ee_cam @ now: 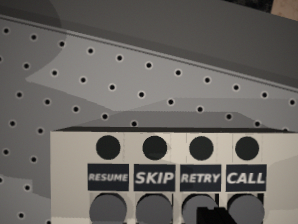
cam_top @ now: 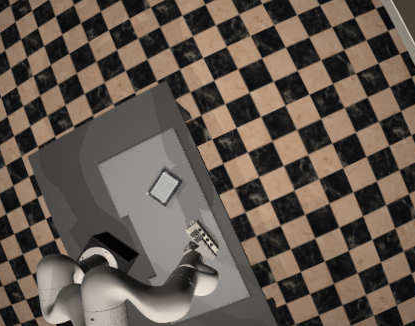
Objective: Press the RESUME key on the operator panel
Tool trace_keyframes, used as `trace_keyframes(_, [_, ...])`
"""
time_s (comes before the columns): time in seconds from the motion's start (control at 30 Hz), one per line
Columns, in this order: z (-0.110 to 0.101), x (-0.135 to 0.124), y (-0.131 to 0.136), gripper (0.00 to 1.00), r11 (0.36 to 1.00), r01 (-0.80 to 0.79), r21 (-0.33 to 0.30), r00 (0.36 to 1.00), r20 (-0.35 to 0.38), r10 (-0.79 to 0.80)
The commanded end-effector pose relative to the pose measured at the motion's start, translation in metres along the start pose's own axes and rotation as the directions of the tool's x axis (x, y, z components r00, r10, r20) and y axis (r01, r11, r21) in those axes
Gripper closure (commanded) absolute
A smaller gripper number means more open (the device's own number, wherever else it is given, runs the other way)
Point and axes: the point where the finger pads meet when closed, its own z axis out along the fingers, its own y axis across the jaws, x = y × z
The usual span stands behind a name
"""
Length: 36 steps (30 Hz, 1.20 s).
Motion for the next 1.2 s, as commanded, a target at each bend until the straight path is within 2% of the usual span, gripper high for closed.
trace_keyframes(0.0, [0.0, 0.001, 0.008, 1.0, 1.0, 0.0, 0.0, 1.0, -0.001, 0.0])
trace_keyframes(0.23, [0.0, 0.001, 0.019, 1.0, 1.0, 0.0, 0.0, 1.0, -0.001, 0.0])
trace_keyframes(1.17, [0.0, 0.001, 0.019, 1.0, 1.0, 0.0, 0.0, 1.0, -0.001, 0.0])
